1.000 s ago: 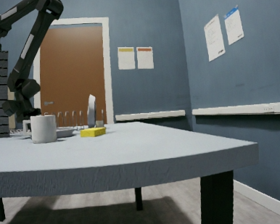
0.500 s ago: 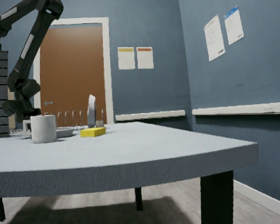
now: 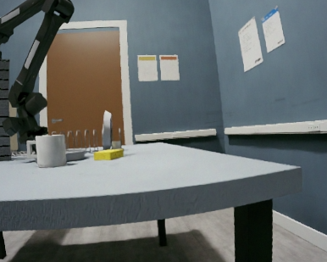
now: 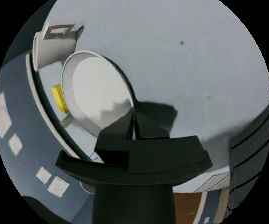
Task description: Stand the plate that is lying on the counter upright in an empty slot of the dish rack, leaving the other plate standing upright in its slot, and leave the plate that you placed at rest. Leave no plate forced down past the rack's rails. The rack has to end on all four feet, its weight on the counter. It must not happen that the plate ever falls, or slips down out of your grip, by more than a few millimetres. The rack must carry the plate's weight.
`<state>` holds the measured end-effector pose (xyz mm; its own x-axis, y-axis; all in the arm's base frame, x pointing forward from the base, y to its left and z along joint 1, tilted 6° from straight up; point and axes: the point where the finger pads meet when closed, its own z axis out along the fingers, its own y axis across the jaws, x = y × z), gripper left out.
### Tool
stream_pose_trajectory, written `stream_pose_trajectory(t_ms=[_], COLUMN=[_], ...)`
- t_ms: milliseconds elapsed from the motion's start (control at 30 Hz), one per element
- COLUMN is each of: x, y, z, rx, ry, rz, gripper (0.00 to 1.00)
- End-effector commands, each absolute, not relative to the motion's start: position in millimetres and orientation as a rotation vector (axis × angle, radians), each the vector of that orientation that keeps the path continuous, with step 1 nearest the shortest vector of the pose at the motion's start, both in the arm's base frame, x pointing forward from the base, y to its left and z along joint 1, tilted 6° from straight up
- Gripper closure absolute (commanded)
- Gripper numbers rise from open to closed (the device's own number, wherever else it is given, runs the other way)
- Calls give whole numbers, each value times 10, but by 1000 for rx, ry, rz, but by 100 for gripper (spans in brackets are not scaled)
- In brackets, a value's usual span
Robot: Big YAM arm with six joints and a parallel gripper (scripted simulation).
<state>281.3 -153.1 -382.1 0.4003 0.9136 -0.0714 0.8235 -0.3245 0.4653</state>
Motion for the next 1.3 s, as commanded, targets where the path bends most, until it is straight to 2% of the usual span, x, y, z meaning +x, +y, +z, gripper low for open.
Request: stream_pose_trajectory(t_ms=[0, 1267], x=[2814, 2811], y=[-1567, -1480], z=[-3796, -3551], rx=[2239, 2351], ry=[1486, 1559], rz=[277, 177], gripper=[100, 100])
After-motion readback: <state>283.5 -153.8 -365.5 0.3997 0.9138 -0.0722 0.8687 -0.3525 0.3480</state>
